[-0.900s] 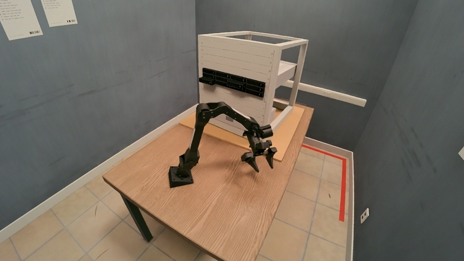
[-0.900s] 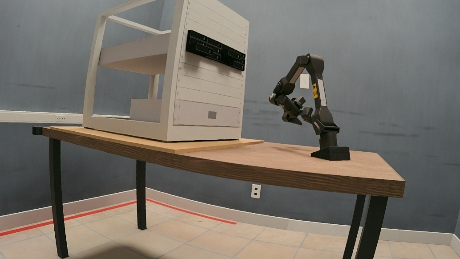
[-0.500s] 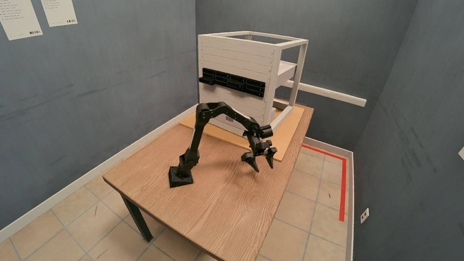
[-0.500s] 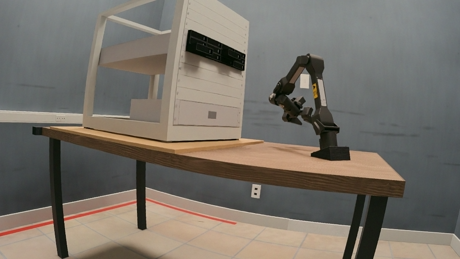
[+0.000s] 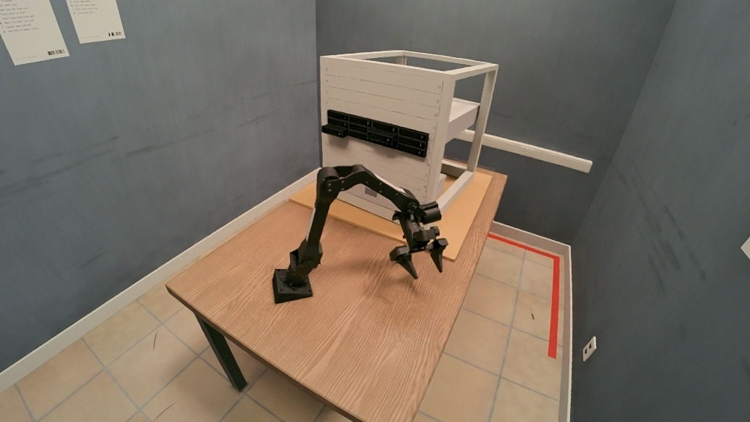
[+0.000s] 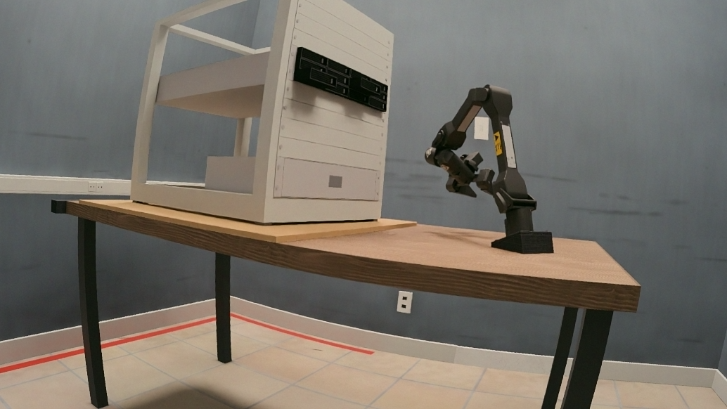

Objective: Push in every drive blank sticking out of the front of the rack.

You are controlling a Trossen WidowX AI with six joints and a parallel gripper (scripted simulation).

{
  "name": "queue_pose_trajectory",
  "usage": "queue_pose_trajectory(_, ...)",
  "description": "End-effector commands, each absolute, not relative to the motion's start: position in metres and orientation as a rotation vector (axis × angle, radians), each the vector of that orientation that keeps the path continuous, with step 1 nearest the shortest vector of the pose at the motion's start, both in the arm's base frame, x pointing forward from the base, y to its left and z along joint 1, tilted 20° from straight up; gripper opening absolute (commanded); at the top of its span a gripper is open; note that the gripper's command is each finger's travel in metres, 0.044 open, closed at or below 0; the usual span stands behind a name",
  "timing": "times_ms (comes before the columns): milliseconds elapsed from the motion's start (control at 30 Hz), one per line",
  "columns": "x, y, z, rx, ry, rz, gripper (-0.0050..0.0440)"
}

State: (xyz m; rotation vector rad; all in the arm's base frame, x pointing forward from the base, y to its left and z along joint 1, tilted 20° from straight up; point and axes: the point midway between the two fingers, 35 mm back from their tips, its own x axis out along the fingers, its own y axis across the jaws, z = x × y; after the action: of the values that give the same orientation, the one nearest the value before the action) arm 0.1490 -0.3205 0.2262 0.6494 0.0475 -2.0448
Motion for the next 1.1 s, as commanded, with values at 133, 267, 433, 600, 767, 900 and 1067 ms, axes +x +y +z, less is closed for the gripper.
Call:
queue_pose_trajectory(133,0.148,-0.32,0.235,0.658,0.015,-2.036,0.044)
queue_pose_trajectory(267,0.148,-0.32,0.235,0.658,0.015,-2.036,0.044)
queue_pose_trajectory(433,0.149,-0.319,0.236,0.661,0.014,-2.031,0.044)
queue_pose_trajectory(600,0.149,-0.315,0.238,0.673,0.01,-2.012,0.044)
queue_pose_trajectory(767,0.15,-0.31,0.24,0.686,0.006,-1.992,0.044)
queue_pose_trajectory(900,0.152,-0.301,0.244,0.711,-0.001,-1.951,0.044)
queue_pose_trajectory(1067,0.155,-0.285,0.25,0.757,-0.013,-1.873,0.044)
